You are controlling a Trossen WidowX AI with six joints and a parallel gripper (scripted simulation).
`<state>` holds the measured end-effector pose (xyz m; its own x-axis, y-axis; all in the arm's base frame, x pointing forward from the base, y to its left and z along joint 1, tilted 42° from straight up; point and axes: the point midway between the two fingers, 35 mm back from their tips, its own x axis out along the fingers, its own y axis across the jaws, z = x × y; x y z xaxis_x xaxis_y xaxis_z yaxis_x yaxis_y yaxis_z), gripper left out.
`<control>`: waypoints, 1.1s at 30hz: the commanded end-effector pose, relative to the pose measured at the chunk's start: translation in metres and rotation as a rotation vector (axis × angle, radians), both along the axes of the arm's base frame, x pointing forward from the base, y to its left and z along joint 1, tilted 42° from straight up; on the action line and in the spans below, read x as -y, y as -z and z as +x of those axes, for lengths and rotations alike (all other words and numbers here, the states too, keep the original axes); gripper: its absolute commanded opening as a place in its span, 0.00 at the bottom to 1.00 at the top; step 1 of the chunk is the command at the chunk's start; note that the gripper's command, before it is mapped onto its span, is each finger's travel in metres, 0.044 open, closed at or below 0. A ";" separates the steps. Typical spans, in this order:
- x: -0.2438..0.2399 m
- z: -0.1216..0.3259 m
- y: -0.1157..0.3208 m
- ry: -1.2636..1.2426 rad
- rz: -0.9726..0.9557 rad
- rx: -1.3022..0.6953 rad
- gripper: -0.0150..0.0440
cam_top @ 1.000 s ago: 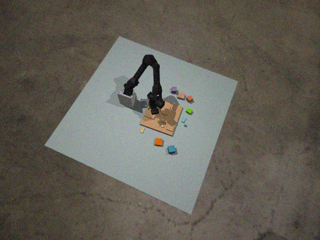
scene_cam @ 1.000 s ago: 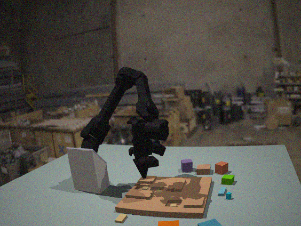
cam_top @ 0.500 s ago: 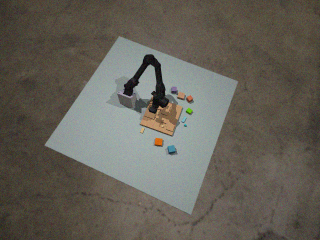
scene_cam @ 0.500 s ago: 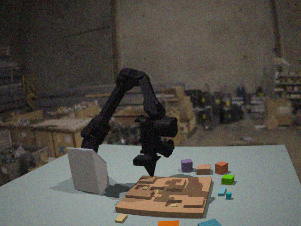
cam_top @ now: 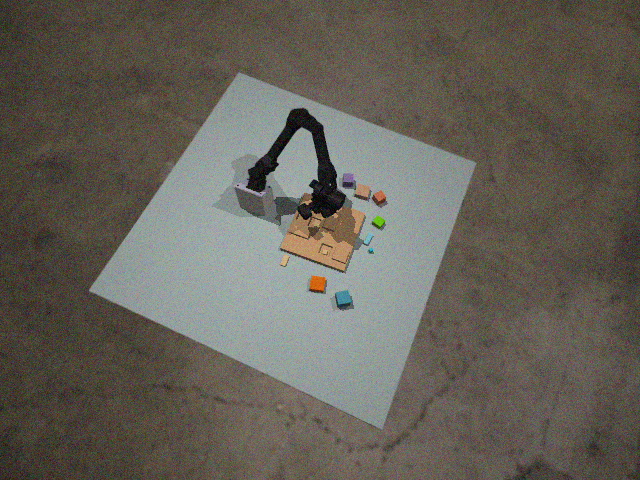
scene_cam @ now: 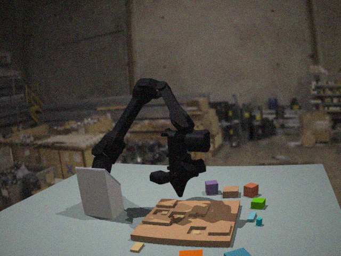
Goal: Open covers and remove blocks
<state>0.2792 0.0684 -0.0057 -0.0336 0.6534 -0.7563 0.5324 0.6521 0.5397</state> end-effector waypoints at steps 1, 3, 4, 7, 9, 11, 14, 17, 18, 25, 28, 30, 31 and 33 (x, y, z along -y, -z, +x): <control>-0.024 0.023 -0.026 0.557 -0.003 -0.485 0.25; -0.026 0.025 -0.028 0.620 -0.005 -0.542 0.25; -0.027 0.025 -0.029 0.653 -0.006 -0.571 0.25; -0.028 0.026 -0.030 0.697 -0.008 -0.610 0.25; -0.028 0.026 -0.030 0.697 -0.008 -0.610 0.25; -0.028 0.026 -0.030 0.697 -0.008 -0.610 0.25; -0.028 0.026 -0.030 0.697 -0.008 -0.610 0.25; -0.028 0.026 -0.030 0.697 -0.008 -0.610 0.25; -0.028 0.026 -0.030 0.697 -0.008 -0.610 0.25; -0.028 0.026 -0.030 0.697 -0.008 -0.610 0.25; -0.028 0.026 -0.030 0.697 -0.008 -0.610 0.25; -0.028 0.026 -0.030 0.697 -0.008 -0.610 0.25; -0.028 0.026 -0.030 0.697 -0.008 -0.610 0.25; -0.028 0.026 -0.030 0.697 -0.008 -0.610 0.25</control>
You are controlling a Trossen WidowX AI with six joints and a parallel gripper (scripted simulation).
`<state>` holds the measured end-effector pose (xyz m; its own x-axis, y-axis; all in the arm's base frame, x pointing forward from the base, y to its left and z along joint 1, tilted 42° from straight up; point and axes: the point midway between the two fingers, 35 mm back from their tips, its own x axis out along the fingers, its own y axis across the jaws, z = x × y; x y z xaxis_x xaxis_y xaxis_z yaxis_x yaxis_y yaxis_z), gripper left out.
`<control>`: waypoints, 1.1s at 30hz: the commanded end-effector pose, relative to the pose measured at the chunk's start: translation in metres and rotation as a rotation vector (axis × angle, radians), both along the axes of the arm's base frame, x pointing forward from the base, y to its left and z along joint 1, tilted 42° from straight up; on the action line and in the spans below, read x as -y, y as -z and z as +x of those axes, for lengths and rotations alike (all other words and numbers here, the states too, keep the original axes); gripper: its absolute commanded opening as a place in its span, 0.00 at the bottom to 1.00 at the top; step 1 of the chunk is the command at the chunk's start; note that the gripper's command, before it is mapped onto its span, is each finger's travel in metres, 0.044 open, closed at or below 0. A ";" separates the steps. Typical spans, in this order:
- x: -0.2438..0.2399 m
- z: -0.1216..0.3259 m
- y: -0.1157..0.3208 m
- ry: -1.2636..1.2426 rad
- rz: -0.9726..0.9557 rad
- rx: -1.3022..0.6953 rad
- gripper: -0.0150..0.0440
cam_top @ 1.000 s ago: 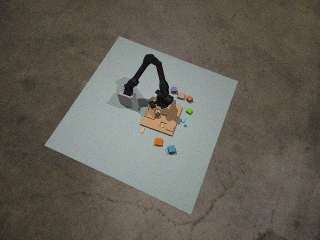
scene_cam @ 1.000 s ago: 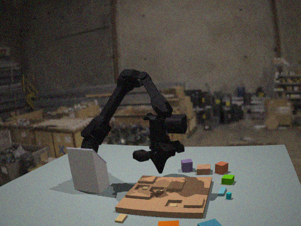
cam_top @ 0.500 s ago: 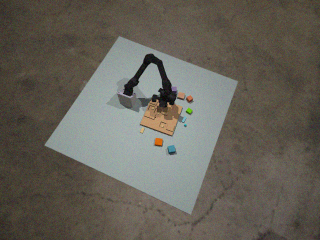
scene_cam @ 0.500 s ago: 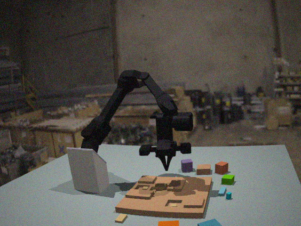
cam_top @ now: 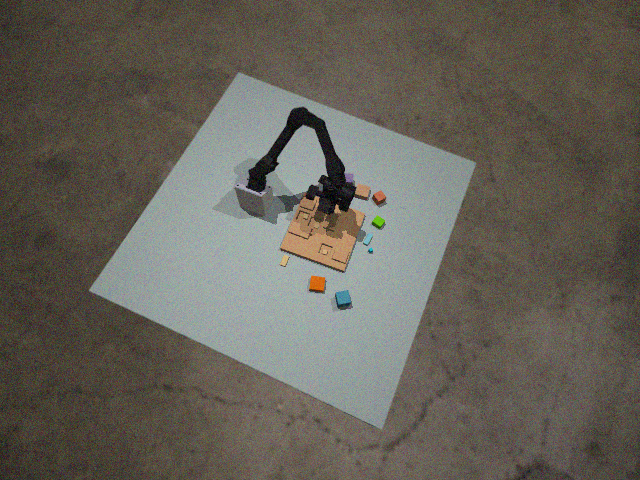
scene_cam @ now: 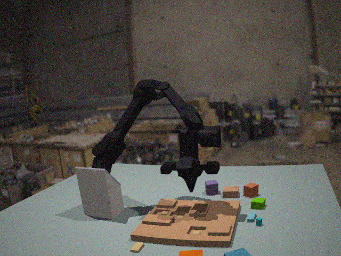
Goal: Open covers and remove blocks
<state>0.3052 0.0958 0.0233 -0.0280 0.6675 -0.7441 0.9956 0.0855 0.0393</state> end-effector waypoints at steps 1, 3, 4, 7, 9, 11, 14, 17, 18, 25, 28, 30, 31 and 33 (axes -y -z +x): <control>-0.001 0.000 -0.001 0.006 0.004 -0.006 0.25; -0.001 0.000 -0.001 0.006 0.004 -0.006 0.25; -0.001 0.000 -0.001 0.006 0.004 -0.006 0.25; -0.001 0.000 -0.001 0.006 0.004 -0.006 0.25; -0.001 0.000 -0.001 0.006 0.004 -0.006 0.25; -0.001 0.000 0.000 0.006 0.004 -0.006 0.25; -0.002 0.000 0.001 0.006 0.003 -0.006 0.25; -0.004 0.000 0.003 0.006 0.003 -0.006 0.25; -0.005 0.000 0.004 0.006 0.003 -0.006 0.25; -0.010 0.001 0.009 0.006 0.003 -0.006 0.25; -0.012 0.001 0.011 0.006 0.003 -0.006 0.25; -0.013 0.001 0.013 0.006 0.003 -0.006 0.25; -0.014 0.001 0.013 0.006 0.003 -0.006 0.25; -0.015 0.001 0.015 0.006 0.003 -0.006 0.25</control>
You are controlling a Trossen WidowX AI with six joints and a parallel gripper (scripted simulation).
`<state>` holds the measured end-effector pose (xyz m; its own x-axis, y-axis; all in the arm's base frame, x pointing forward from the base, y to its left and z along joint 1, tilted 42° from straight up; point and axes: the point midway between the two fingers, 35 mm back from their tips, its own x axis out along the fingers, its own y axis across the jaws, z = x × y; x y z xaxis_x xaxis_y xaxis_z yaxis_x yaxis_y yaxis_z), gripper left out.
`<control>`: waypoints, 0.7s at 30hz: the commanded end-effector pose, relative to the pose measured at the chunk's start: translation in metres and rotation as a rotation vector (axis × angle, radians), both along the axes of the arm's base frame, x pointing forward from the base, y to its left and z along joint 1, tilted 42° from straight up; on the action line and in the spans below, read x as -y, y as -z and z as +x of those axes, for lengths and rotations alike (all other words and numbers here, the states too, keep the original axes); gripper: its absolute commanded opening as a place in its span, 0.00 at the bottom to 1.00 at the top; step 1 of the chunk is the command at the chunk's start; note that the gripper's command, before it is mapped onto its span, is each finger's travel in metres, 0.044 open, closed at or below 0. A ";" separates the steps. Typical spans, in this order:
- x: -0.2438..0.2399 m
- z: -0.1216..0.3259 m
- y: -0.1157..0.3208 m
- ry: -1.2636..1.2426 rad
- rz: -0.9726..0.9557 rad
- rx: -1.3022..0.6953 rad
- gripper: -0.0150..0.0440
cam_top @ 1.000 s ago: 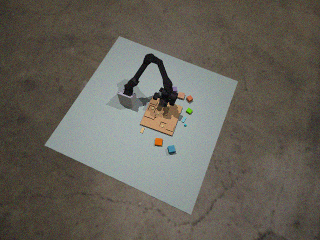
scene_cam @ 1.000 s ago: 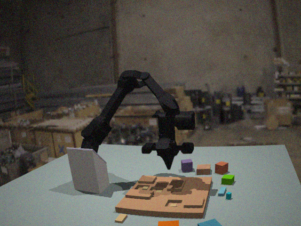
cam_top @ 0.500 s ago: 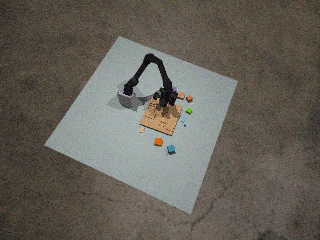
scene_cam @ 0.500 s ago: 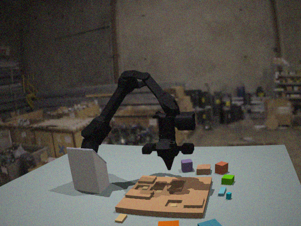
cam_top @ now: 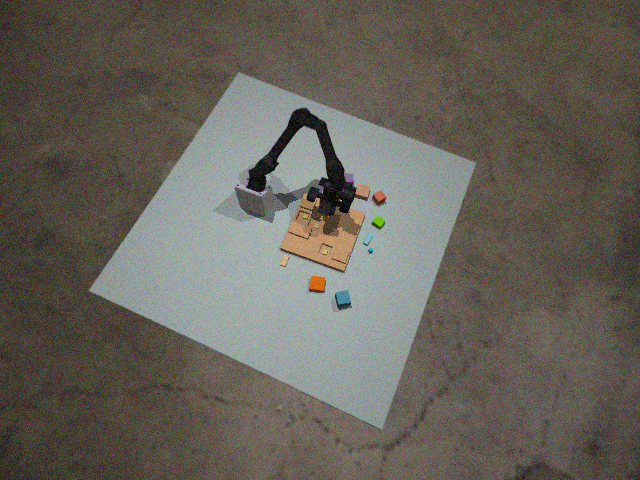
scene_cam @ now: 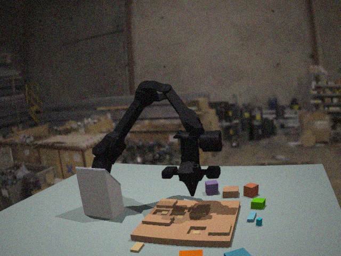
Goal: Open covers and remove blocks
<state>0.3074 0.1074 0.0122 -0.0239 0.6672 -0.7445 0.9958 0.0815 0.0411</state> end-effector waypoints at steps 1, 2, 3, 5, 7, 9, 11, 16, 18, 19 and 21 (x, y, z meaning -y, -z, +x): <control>-0.004 -0.002 0.005 0.002 0.004 -0.008 0.25; -0.005 -0.002 0.005 0.002 0.004 -0.008 0.25; -0.005 -0.002 0.006 0.002 0.004 -0.008 0.25; -0.007 -0.002 0.007 0.002 0.004 -0.008 0.25; -0.008 -0.002 0.009 0.002 0.004 -0.008 0.25; -0.009 -0.002 0.010 0.002 0.004 -0.008 0.25; -0.011 -0.002 0.012 0.002 0.004 -0.008 0.25; -0.014 -0.002 0.015 0.002 0.004 -0.008 0.25; -0.016 -0.002 0.017 0.002 0.005 -0.008 0.25; -0.016 -0.002 0.017 0.002 0.005 -0.008 0.25; -0.018 -0.003 0.019 0.002 0.005 -0.008 0.25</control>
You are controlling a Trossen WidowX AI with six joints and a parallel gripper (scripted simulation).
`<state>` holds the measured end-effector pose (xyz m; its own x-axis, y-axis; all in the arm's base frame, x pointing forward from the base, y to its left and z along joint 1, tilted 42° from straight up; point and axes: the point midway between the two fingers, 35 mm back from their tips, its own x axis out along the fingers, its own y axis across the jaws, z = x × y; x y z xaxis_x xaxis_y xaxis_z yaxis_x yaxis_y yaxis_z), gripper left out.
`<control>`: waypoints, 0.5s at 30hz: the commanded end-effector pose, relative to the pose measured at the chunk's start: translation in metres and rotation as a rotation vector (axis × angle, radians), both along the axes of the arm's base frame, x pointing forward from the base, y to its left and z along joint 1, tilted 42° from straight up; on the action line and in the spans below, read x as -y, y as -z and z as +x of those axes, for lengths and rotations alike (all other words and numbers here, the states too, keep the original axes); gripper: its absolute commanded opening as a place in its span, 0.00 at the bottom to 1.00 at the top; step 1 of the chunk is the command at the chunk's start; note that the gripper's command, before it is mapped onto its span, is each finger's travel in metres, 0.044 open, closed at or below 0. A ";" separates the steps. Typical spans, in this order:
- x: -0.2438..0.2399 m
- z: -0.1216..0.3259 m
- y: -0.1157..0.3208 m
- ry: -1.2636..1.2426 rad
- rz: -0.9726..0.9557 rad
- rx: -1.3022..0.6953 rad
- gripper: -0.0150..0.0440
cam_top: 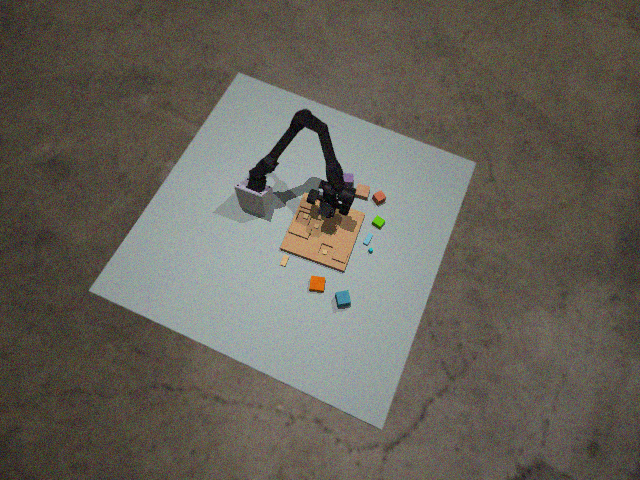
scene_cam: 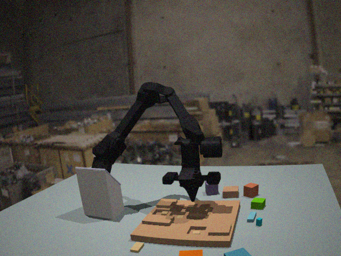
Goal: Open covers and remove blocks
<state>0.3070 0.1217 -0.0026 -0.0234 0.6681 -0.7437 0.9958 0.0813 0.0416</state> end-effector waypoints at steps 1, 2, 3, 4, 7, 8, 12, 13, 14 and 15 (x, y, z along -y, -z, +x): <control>-0.004 -0.002 0.004 0.001 0.004 -0.009 0.25; -0.005 -0.002 0.005 0.001 0.004 -0.009 0.25; -0.005 -0.002 0.006 0.001 0.004 -0.009 0.25; -0.006 -0.002 0.007 0.001 0.004 -0.009 0.25; -0.008 -0.003 0.009 0.001 0.004 -0.009 0.25; -0.009 -0.003 0.009 0.001 0.005 -0.009 0.25; -0.011 -0.003 0.012 0.001 0.005 -0.009 0.25; -0.012 -0.003 0.013 0.001 0.005 -0.009 0.25; -0.013 -0.004 0.013 0.001 0.005 -0.009 0.25; -0.014 -0.004 0.014 0.001 0.006 -0.009 0.25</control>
<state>0.3056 0.1319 -0.0128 -0.0237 0.6699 -0.7420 0.9959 0.0810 0.0413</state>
